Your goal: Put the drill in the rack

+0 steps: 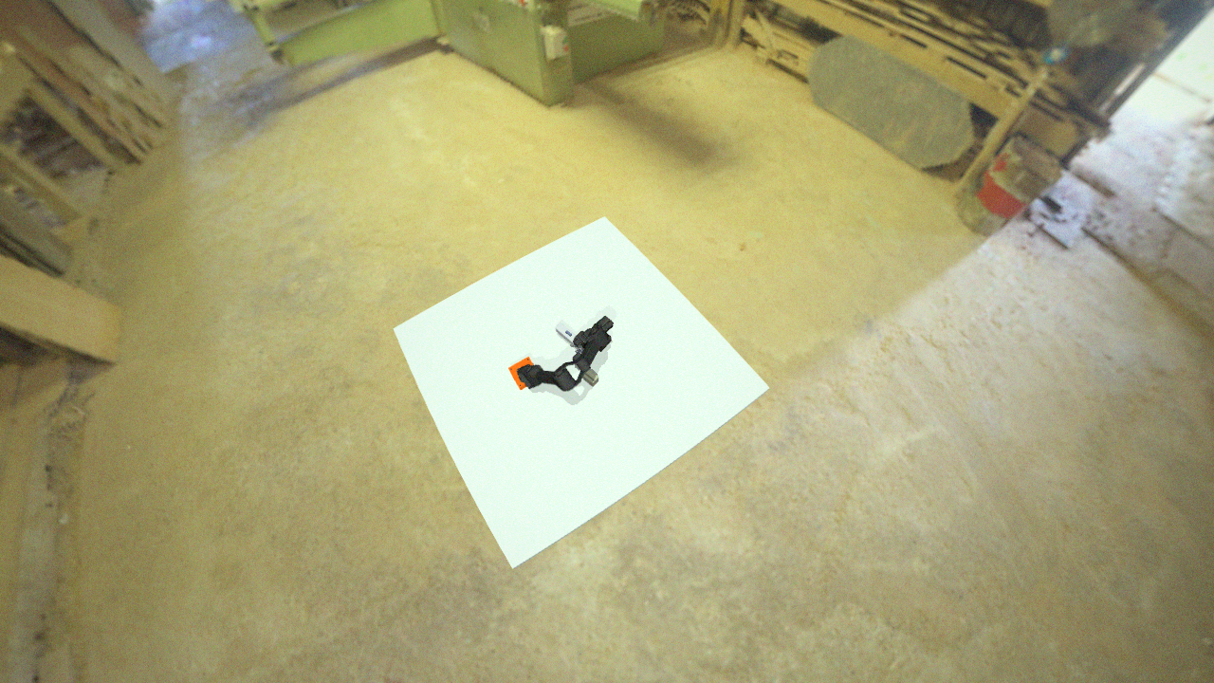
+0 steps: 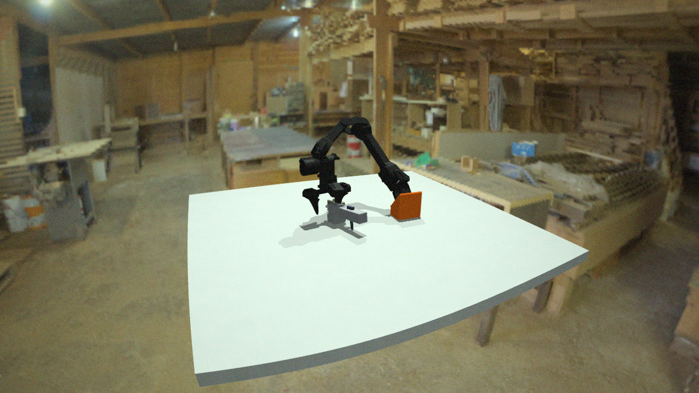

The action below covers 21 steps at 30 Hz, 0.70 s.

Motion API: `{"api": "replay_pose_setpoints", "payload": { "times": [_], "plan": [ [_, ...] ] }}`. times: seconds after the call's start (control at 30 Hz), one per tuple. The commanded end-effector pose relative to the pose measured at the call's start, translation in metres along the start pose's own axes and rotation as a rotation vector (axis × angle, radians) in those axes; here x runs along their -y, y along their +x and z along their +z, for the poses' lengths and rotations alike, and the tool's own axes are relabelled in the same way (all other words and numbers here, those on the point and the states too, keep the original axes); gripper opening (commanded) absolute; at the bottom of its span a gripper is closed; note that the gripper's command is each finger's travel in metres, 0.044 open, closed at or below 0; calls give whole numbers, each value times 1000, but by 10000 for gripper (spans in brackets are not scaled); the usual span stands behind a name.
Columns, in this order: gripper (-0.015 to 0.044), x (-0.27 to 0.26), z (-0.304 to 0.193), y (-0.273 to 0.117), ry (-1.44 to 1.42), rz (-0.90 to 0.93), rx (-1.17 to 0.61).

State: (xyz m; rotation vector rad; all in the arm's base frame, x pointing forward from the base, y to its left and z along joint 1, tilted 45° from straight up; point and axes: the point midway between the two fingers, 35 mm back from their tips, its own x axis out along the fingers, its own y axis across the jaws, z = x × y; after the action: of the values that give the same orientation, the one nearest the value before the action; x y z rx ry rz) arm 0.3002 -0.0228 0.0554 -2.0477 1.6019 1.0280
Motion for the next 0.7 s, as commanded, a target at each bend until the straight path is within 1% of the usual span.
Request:
{"api": "replay_pose_setpoints", "payload": {
  "times": [0.0, 0.17, 0.67],
  "plan": [
    [440, -1, 2, 6, -7, 2, -7],
    [440, -2, 3, 12, -7, 2, -7],
    [46, -1, 2, 9, 0, 1, 0]
  ]
}}
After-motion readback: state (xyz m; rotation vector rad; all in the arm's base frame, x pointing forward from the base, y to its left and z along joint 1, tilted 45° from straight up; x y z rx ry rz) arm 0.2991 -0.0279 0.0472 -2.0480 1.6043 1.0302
